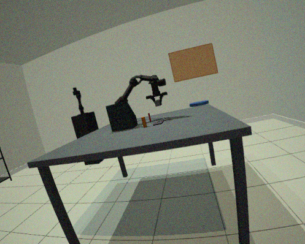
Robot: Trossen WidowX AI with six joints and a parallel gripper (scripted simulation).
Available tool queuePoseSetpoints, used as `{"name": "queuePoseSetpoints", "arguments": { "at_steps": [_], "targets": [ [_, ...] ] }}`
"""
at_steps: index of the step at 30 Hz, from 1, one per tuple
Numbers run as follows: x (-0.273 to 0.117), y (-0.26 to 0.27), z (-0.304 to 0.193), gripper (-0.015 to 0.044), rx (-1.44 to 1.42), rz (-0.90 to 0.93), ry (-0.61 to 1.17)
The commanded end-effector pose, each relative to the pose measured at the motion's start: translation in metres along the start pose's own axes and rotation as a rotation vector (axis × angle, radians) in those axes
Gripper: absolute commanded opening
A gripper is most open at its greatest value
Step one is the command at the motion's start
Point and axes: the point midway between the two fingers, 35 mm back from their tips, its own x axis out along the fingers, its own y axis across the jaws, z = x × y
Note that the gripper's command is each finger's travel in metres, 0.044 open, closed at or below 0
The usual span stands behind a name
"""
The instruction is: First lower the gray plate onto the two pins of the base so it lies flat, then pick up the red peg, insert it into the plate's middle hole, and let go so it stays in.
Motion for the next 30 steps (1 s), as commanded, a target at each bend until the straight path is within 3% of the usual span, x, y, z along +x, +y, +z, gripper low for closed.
{"name": "queuePoseSetpoints", "arguments": {
  "at_steps": [1, 30],
  "targets": [
    [-0.004, -0.001, -0.002, 0.0000, -0.007, -0.003, 0.006],
    [0.037, -0.009, -0.086, 0.0000, -0.018, -0.004, 0.010]
  ]
}}
